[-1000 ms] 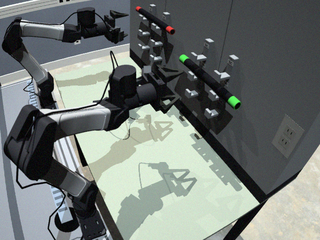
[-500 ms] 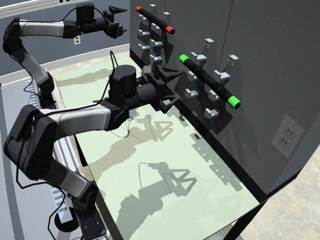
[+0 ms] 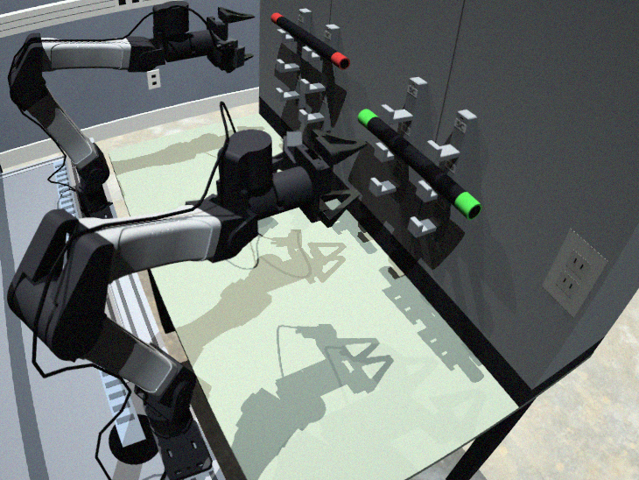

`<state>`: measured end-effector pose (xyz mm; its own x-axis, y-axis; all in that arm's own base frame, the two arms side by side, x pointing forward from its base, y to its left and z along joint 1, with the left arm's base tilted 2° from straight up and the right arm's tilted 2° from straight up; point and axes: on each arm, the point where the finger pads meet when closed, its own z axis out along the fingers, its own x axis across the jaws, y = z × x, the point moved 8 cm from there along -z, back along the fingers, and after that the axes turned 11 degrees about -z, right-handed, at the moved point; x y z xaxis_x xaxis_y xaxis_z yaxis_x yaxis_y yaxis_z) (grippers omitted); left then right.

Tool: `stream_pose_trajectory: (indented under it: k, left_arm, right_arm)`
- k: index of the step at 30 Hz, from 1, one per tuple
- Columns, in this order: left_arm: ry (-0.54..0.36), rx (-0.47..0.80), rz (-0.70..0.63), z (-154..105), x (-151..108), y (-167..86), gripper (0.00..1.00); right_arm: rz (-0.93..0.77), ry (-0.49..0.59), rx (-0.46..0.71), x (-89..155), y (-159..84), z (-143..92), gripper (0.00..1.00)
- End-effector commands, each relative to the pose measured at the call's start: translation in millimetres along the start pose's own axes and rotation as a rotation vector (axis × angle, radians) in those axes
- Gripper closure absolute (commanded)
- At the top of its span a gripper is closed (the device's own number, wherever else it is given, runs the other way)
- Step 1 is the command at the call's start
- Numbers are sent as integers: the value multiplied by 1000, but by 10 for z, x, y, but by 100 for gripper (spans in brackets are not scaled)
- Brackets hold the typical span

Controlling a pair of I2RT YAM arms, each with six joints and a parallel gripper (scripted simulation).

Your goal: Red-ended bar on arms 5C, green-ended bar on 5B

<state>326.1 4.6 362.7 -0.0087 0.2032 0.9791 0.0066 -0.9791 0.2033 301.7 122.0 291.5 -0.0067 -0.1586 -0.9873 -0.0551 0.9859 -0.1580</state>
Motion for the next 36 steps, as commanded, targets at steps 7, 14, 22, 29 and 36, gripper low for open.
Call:
stream_pose_trajectory:
  k: [7, 14, 22, 29, 36]
  left_arm:
    - [24, -22, -6, 39, 202, -64, 0]
    - [24, -22, -6, 72, 285, -151, 0]
    - [24, -22, -6, 110, 344, -213, 0]
    - [24, -22, -6, 210, 339, -210, 0]
    - [24, -22, -6, 310, 334, -207, 0]
  right_arm:
    - [-17, 15, 8, 100, 18, 5, 0]
    - [-17, 15, 8, 100, 18, 5, 0]
    - [-17, 15, 8, 100, 18, 5, 0]
    - [-17, 15, 8, 100, 18, 5, 0]
    - [-17, 15, 8, 100, 18, 5, 0]
